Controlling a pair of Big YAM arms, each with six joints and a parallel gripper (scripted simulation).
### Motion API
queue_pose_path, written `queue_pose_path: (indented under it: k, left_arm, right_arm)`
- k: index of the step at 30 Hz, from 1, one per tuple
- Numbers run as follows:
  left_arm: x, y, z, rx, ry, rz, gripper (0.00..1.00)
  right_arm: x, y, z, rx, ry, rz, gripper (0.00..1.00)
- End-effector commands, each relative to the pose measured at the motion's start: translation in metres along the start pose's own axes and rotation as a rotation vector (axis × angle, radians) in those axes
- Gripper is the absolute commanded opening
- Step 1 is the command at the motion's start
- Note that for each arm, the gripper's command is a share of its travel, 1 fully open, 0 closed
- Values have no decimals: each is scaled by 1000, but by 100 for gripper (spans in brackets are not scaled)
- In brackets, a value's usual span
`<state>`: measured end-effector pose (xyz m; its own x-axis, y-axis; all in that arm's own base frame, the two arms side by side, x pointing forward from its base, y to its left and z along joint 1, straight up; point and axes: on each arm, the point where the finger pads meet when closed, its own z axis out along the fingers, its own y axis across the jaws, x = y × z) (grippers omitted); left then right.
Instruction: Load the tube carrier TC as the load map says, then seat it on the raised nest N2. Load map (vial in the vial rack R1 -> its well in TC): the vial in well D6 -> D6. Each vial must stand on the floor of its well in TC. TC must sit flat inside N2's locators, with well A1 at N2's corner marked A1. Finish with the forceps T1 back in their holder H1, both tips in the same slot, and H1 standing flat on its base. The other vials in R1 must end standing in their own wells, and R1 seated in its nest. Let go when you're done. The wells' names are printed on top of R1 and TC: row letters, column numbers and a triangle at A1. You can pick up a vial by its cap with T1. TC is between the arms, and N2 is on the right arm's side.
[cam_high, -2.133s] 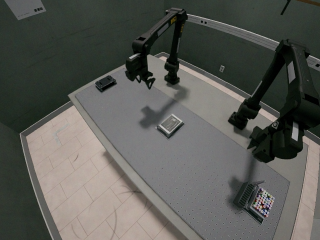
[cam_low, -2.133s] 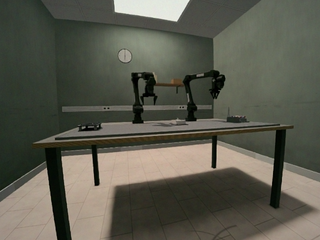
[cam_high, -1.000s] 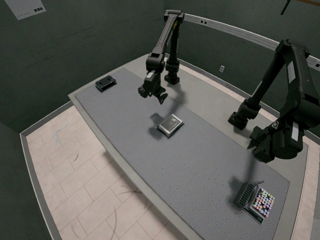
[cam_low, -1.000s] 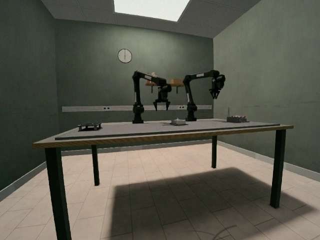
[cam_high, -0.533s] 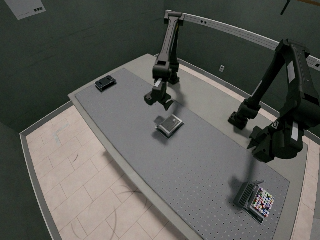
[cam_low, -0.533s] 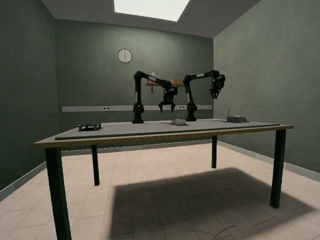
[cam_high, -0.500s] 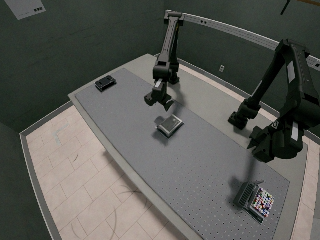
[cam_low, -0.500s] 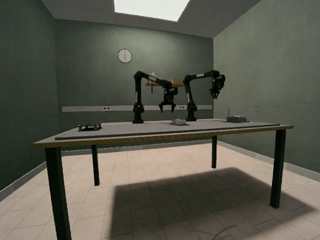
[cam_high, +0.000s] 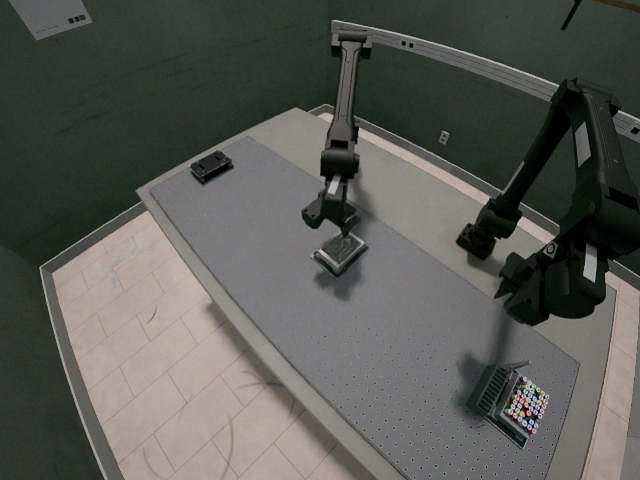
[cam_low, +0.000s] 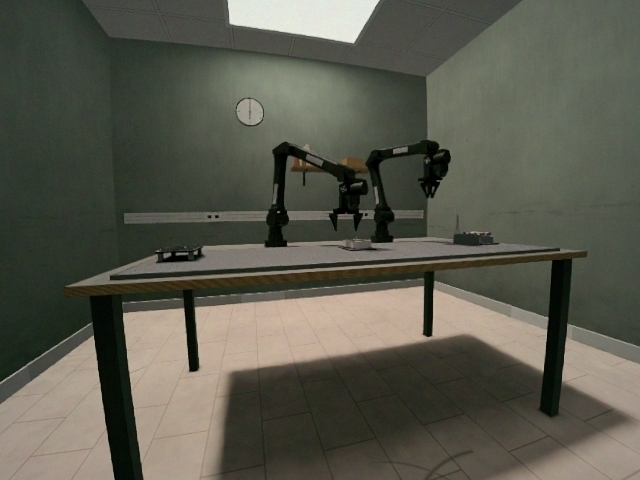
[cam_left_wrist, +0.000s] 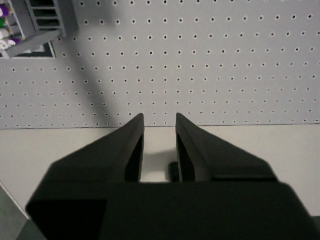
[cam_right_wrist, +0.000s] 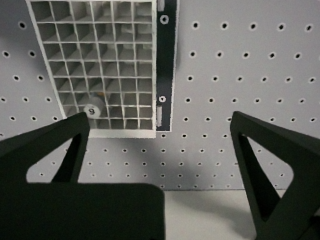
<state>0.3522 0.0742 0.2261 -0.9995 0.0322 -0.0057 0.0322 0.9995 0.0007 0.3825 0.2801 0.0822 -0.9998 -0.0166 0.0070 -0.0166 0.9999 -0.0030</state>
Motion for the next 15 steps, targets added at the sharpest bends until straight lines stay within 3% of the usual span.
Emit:
queue_pose_path:
  k: [1,11,15]
  left_arm:
    - [-8,3,-12,-8,-29,-17,24]
    - [-8,3,-12,-8,-29,-17,24]
    - [-8,3,-12,-8,-29,-17,24]
  right_arm:
    - [-22,25,-14,-31,-47,18,100]
    - [-25,63,2,-33,-46,18,100]
    - [-25,64,3,-31,-43,18,100]
